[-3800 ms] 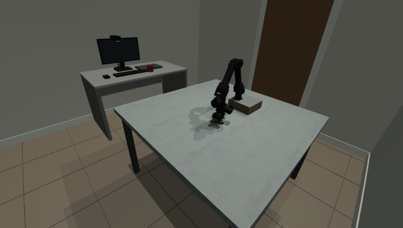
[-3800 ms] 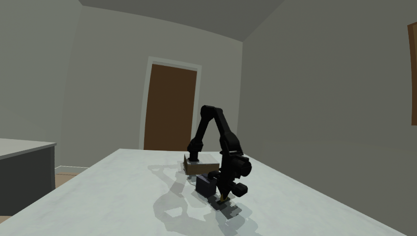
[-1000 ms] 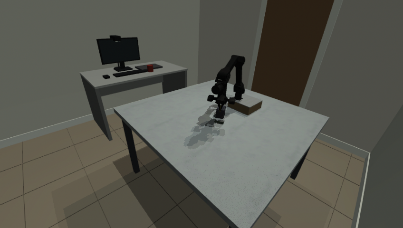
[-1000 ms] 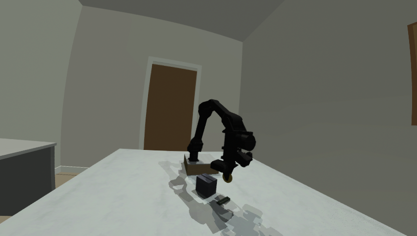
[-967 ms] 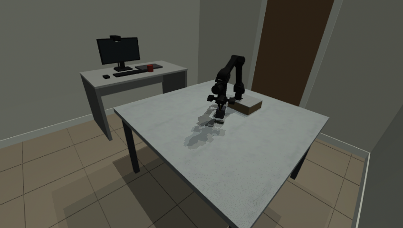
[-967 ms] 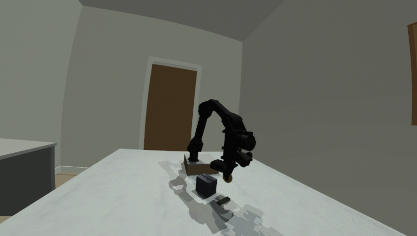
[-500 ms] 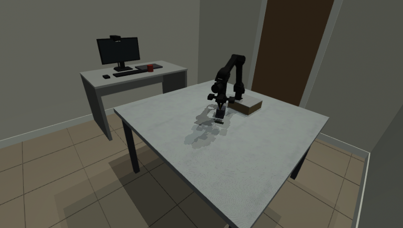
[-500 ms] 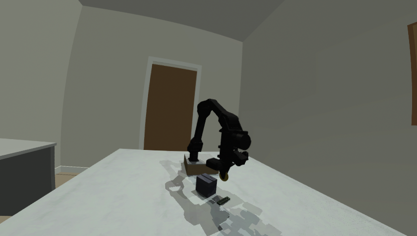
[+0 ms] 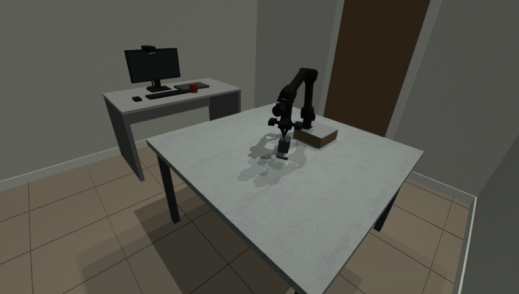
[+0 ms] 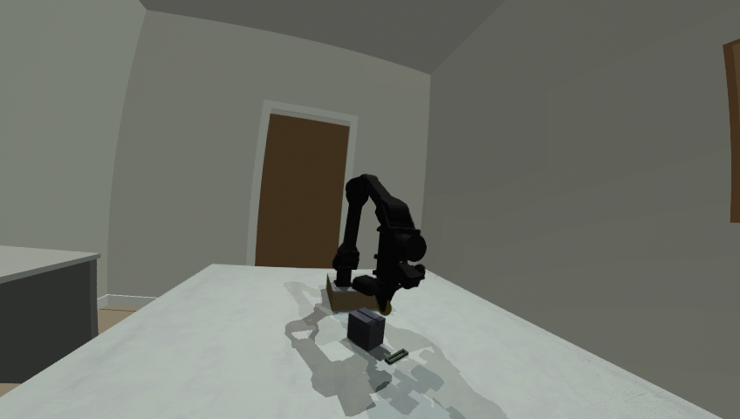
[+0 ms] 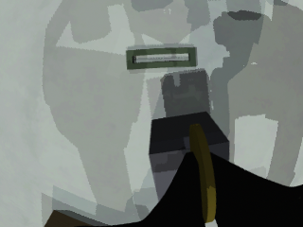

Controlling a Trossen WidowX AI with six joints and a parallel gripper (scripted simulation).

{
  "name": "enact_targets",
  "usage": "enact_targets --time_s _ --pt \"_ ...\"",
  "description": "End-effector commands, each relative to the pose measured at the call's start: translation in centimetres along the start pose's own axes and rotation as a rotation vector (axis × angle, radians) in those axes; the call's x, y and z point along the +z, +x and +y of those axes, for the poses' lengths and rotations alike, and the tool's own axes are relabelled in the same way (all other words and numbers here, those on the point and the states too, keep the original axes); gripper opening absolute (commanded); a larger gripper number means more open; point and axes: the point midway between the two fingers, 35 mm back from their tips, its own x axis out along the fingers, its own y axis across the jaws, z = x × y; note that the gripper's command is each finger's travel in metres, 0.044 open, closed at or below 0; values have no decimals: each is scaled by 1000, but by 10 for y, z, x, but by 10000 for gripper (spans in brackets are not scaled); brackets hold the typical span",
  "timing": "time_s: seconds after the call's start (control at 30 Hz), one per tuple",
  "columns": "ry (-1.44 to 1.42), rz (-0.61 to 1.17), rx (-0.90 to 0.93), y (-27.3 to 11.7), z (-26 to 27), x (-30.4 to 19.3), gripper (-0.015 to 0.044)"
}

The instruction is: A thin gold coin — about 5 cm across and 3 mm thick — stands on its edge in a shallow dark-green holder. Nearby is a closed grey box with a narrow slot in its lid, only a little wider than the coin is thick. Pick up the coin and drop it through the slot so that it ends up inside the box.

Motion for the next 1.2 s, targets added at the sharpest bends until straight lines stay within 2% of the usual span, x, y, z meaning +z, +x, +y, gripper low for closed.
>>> enact_targets --time_s 0.0,0.57,1.17 --pt "-4 0 -4 0 -1 -11 0" --pt "-4 3 -4 4 -1 -54 0" --pt "-2 6 0 5 -1 -52 0"
